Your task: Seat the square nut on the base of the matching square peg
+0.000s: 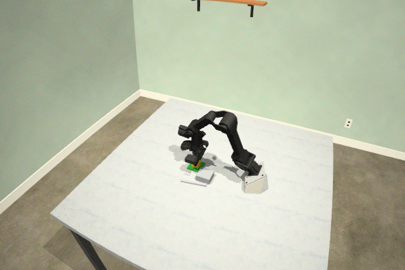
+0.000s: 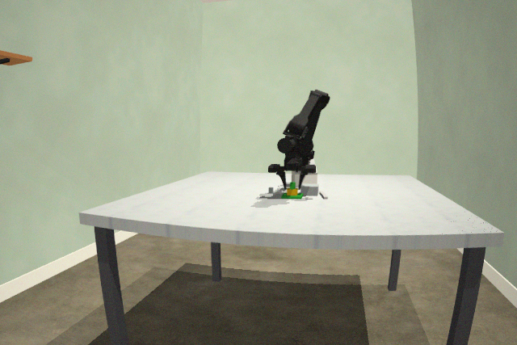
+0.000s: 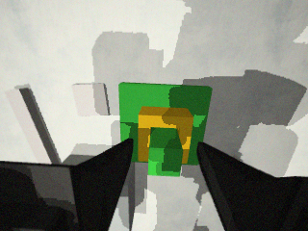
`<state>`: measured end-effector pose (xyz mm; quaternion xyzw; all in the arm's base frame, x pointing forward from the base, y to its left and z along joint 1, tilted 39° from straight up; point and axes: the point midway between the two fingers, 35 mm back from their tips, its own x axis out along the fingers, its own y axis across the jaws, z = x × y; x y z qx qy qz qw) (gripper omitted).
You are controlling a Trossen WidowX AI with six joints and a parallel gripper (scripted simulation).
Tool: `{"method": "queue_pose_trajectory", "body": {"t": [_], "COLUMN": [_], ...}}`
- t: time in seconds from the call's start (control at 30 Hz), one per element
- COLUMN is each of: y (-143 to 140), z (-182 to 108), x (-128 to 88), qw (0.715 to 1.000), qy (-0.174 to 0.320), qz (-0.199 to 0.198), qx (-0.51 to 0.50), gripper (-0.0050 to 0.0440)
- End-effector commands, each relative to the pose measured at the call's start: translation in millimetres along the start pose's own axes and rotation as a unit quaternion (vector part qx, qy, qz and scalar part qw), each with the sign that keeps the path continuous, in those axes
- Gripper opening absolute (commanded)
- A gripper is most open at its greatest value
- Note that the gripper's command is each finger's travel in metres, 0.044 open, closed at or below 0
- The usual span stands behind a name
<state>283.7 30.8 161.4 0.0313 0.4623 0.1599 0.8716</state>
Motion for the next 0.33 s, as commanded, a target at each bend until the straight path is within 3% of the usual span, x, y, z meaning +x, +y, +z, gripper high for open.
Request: {"method": "queue_pose_trajectory", "body": {"t": [0.0, 0.13, 0.3], "y": [-5, -2, -5], "z": [17, 11, 13], "x": [-53, -87, -100], "qw": [0.999, 0.999, 1.000], "qy": [-0.035, -0.032, -0.017], "qz": [-0.010, -0.010, -0.005], "qx": [-0.013, -0.011, -0.003], "gripper": [0.0260, 0.0260, 0.0260]}}
